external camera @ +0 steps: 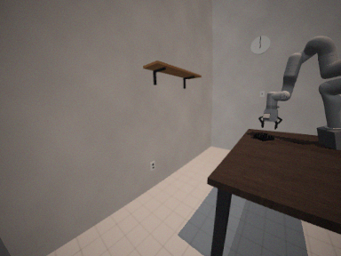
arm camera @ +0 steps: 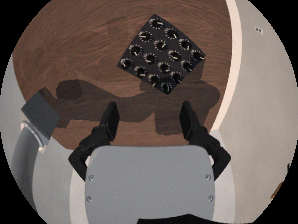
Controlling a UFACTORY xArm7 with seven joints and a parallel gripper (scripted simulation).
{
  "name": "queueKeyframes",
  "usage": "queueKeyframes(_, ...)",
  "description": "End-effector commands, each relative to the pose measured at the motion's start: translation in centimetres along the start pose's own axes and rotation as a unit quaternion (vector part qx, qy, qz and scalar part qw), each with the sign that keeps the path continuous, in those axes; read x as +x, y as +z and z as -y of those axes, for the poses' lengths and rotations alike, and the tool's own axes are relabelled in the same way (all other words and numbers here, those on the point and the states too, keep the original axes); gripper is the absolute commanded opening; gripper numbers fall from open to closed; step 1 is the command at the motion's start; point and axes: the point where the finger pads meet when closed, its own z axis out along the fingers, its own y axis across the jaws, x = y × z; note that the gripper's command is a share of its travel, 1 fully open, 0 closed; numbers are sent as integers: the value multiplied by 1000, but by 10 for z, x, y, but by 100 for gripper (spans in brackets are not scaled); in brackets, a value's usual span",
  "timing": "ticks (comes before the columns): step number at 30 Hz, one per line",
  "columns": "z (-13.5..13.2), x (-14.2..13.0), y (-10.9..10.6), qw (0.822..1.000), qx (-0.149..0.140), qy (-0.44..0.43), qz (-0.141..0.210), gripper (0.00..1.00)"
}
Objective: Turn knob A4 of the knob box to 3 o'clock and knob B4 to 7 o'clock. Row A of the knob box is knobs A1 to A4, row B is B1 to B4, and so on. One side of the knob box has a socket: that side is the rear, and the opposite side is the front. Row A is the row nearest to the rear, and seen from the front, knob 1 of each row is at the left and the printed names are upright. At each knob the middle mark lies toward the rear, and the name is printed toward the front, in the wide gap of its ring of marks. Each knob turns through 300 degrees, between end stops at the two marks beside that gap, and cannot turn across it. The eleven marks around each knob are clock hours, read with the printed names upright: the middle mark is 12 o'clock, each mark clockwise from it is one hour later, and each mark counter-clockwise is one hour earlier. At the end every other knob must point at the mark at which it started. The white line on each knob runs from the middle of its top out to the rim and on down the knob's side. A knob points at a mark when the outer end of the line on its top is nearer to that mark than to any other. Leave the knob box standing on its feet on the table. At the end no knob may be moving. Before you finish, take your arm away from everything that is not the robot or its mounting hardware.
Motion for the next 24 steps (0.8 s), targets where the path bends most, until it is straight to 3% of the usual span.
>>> queueKeyframes(1,-6,0,-2,997,0,-77,-12,100)
queueKeyframes(8,-10,0,-4,989,-1,-147,-12,100)
queueKeyframes(9,-13,0,-5,982,-1,-188,-12,100)
queueKeyframes(24,-24,-1,-11,931,-2,-365,-9,100)
